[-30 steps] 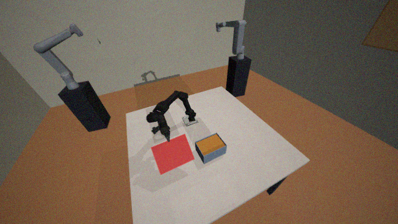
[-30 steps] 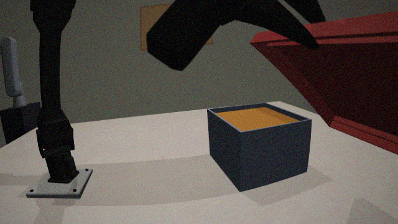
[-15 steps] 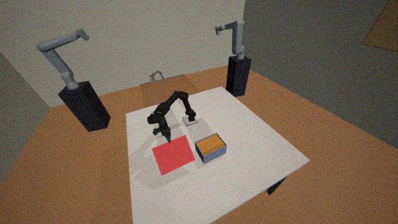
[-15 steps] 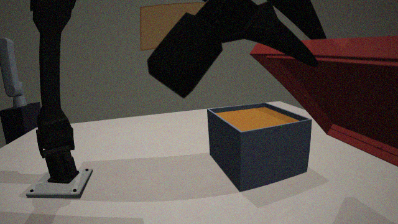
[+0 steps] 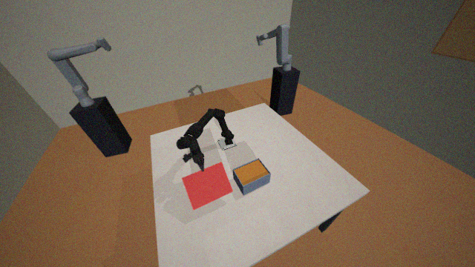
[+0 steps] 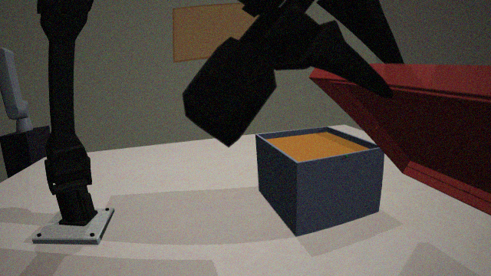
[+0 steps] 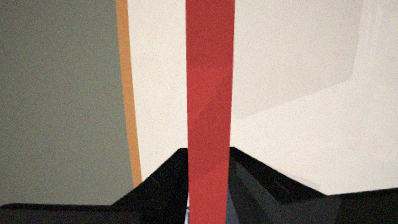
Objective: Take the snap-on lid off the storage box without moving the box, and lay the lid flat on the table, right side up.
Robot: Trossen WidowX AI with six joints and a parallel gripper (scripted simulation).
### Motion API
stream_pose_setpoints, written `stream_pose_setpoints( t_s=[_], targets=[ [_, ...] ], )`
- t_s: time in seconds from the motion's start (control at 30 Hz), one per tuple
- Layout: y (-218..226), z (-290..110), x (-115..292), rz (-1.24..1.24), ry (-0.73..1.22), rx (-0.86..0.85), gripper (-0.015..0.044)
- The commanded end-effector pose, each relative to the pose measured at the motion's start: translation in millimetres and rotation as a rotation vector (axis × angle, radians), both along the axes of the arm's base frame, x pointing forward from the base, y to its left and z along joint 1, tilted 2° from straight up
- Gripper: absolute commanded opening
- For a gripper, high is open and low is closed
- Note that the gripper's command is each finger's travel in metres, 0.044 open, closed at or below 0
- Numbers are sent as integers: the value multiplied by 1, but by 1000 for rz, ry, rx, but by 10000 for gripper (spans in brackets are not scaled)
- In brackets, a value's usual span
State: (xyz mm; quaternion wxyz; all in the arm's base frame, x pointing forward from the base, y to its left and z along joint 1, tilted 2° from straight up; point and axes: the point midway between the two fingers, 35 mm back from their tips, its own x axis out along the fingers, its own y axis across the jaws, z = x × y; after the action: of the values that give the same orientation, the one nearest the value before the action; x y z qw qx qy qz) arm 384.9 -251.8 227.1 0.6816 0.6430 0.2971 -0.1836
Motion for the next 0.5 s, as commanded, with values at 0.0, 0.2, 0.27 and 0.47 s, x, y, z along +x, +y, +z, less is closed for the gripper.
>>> stream_pose_setpoints(
  t_s=[0.0, 0.2, 0.27, 0.47],
  targets=[
    [1, -2, 1, 6, -9, -1, 0],
    [1, -7, 1, 6, -9, -1, 0],
    [1, -8, 1, 6, -9, -1, 0],
    [1, -13, 1, 6, -9, -1, 0]
  ],
)
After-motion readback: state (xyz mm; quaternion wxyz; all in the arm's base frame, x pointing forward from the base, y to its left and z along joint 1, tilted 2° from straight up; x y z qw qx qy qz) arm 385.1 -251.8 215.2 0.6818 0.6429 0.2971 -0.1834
